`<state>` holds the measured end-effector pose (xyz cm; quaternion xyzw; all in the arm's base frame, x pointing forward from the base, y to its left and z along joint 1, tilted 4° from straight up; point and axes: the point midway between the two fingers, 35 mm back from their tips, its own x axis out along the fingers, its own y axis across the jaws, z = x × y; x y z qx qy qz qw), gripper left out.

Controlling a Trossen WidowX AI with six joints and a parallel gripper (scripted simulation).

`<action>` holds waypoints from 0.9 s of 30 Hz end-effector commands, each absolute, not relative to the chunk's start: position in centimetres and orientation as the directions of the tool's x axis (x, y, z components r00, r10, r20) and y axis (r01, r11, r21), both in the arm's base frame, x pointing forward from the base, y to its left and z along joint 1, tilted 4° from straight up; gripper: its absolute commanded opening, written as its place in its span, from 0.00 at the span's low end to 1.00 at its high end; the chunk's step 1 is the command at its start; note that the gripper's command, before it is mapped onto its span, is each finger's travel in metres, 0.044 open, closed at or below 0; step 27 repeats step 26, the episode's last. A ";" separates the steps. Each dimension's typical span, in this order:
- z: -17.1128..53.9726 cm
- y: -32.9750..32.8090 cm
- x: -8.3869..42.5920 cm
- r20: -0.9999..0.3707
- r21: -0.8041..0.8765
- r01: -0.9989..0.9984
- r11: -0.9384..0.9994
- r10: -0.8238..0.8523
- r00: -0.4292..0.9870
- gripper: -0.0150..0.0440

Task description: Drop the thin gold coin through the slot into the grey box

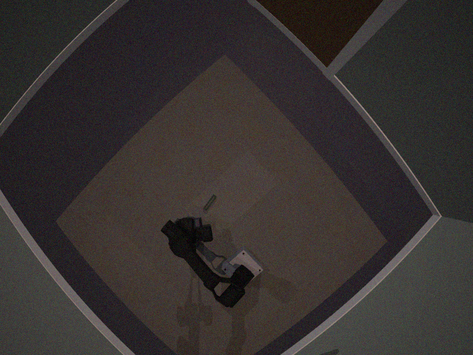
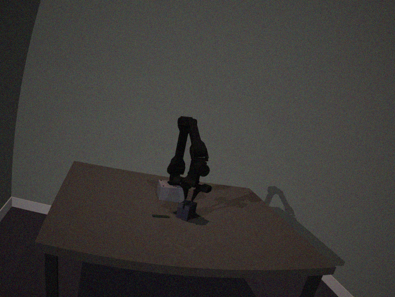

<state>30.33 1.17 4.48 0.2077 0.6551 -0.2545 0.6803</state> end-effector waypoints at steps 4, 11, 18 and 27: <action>4.8 1.2 30.3 -0.997 -0.051 0.618 0.784 -0.075 0.012 0.62; 6.5 1.3 30.3 -0.997 -0.051 0.618 0.784 -0.074 0.012 0.93; 10.7 1.6 29.9 -0.997 -0.055 0.616 0.786 -0.074 0.005 1.00; 10.7 1.6 29.9 -0.997 -0.055 0.616 0.786 -0.074 0.005 1.00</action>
